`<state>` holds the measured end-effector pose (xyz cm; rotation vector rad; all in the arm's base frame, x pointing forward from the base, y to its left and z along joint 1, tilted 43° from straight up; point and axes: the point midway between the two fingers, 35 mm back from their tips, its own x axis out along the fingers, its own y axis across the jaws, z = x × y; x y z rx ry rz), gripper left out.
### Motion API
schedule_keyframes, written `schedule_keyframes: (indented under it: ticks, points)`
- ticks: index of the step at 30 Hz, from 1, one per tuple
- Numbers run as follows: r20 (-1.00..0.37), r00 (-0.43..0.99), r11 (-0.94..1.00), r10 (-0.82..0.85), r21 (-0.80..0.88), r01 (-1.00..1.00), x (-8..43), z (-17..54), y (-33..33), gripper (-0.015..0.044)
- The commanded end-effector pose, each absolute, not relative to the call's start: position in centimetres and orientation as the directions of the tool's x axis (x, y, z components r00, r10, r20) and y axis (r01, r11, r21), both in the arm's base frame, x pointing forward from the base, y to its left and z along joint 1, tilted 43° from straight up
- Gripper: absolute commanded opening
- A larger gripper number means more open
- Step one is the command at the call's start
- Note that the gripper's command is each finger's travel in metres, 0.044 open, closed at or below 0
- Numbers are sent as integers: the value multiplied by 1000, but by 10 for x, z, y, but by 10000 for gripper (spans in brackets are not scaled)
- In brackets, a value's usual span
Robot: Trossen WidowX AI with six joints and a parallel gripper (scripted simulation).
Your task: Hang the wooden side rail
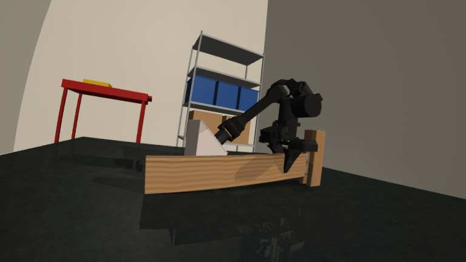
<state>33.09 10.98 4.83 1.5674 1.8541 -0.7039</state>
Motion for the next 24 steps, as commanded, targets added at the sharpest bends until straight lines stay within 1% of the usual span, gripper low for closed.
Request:
schedule_keyframes:
  ticks: [1,24]
  points:
    - [-737,-101,150,669,0,989,334,54,109,0]
    - [-737,-101,150,669,0,989,332,55,111,0]
